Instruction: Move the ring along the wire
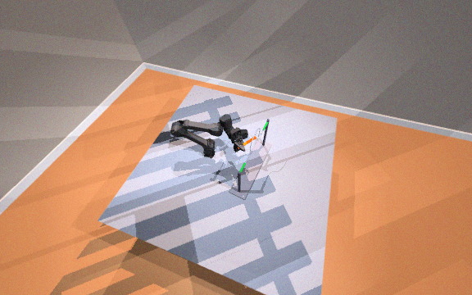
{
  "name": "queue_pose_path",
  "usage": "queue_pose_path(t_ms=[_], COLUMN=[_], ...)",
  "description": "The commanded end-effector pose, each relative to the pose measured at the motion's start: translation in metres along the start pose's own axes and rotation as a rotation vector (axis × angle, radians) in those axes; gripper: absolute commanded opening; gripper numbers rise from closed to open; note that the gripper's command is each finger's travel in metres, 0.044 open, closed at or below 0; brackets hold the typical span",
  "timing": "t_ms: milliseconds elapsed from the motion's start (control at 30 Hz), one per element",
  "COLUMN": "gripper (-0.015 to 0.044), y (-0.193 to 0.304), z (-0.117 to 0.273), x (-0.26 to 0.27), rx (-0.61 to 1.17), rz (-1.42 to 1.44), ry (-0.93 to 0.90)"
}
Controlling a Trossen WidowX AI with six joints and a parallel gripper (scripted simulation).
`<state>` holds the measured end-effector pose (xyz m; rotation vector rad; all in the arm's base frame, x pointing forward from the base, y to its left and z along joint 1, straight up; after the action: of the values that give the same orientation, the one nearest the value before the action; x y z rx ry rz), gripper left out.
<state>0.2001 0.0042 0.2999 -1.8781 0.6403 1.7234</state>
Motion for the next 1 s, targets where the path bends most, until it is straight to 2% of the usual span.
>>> queue_pose_path(t_ms=[0,400,967], gripper=[-0.0150,-0.0150,-0.0150], y=[-0.001,-0.006,-0.033], z=[0.002,0.002,0.021], x=[0.010,0.042,0.077], rx=[0.011,-0.045,-0.015], rz=[-0.084,-0.344,-0.712], ry=[-0.050,-0.189,-0.407])
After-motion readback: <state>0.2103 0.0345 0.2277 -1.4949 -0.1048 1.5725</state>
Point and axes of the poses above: the point midway between the two fingers, 35 mm back from their tips, its own z axis back along the fingers, its own x axis across the jaws, y = z × x, the point moved 8 cm from there along z, back along the fingers, and after that the axes turned 3 degrees about z, right-handed, at the moved point
